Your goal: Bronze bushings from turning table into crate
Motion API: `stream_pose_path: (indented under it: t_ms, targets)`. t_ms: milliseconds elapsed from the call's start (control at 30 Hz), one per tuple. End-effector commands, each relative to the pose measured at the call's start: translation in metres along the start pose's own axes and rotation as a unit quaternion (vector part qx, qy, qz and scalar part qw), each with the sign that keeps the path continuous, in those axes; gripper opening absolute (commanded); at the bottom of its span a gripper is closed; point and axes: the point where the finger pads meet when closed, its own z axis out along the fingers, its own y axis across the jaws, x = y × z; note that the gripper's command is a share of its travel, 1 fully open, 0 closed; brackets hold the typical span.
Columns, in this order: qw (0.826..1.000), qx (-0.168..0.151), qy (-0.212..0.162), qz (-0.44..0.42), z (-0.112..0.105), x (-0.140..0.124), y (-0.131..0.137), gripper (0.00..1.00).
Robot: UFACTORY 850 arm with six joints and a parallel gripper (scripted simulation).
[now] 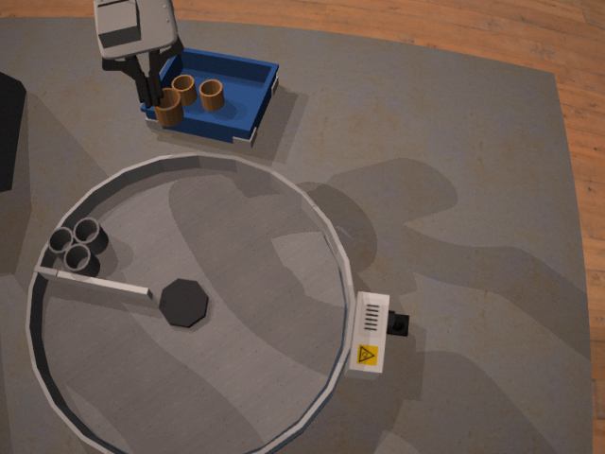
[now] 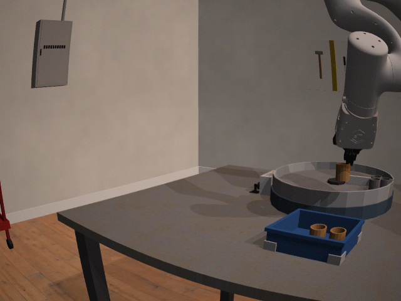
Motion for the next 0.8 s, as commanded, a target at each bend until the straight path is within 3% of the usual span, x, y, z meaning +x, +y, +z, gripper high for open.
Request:
stream_pose_path:
  t_ms: [0, 233, 767]
  targets:
    - [1.0, -0.002, 0.002, 0.0, -0.015, -0.02, -0.033, 0.0]
    - [1.0, -0.002, 0.002, 0.0, -0.038, -0.048, -0.078, 0.0]
    - [1.0, -0.002, 0.002, 0.0, -0.052, -0.065, -0.106, 0.0]
